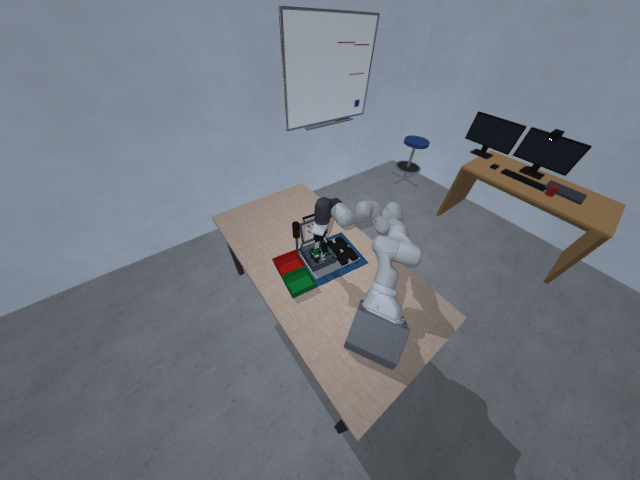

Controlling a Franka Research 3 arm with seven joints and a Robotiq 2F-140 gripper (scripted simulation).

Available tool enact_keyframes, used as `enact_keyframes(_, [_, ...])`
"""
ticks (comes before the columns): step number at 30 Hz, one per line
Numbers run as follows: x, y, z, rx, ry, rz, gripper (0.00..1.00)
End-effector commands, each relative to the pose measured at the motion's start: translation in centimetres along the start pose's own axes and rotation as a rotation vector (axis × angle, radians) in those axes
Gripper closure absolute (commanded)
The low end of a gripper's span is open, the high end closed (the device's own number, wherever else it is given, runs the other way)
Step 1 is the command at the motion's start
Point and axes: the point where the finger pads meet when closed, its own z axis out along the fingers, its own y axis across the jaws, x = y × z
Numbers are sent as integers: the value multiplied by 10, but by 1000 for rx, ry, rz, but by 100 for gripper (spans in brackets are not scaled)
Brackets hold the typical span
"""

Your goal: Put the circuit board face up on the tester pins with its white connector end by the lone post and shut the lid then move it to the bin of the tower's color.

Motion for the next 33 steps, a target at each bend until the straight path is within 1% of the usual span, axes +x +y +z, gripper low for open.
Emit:
enact_keyframes(1, [1,1,1,1,3,1,54])
enact_keyframes(33, [1,2,4,1,3,1,54])
